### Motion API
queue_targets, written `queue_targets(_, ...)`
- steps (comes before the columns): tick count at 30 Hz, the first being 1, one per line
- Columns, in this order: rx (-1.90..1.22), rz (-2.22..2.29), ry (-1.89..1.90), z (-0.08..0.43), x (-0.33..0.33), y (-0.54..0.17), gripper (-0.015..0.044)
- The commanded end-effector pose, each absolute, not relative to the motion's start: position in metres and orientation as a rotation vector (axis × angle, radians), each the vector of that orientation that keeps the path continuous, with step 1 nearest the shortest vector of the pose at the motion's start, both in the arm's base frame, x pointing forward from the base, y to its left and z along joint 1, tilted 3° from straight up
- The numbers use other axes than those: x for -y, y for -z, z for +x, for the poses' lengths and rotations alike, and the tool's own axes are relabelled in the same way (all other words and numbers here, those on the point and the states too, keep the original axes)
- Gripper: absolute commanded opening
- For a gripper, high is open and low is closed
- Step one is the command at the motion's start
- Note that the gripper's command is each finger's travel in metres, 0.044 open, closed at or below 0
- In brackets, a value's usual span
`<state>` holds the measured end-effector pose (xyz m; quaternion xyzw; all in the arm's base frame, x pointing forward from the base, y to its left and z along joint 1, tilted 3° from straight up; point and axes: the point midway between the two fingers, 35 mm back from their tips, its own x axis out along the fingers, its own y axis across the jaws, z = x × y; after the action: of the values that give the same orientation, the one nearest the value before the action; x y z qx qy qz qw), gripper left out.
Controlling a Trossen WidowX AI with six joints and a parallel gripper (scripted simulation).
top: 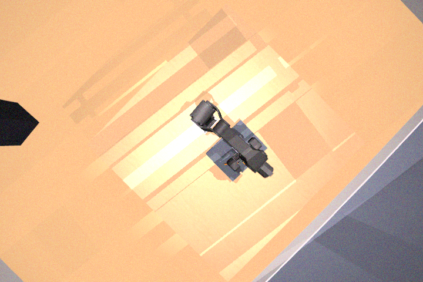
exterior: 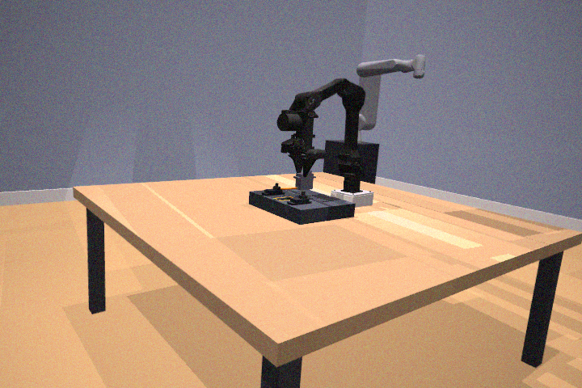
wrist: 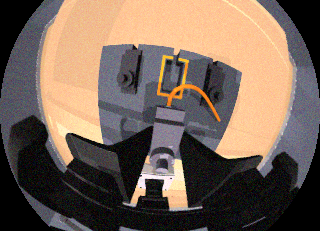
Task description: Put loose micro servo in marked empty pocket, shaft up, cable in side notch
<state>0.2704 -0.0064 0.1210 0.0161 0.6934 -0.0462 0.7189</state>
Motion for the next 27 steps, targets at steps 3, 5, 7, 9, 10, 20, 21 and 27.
queue_targets(3,-1.523,0.032,0.104,0.296,0.01,-0.124,0.0)
queue_targets(5,-1.522,0.032,0.104,0.304,0.01,-0.124,0.0)
queue_targets(7,-1.522,0.032,0.104,0.312,0.011,-0.125,0.0)
queue_targets(9,-1.521,0.032,0.104,0.319,0.012,-0.125,0.0)
queue_targets(10,-1.521,0.032,0.104,0.323,0.012,-0.125,0.0)
queue_targets(20,-1.519,0.032,0.104,0.347,0.014,-0.126,0.0)
queue_targets(21,-1.519,0.032,0.104,0.347,0.014,-0.125,0.0)
queue_targets(27,-1.519,0.032,0.104,0.347,0.014,-0.117,0.0)
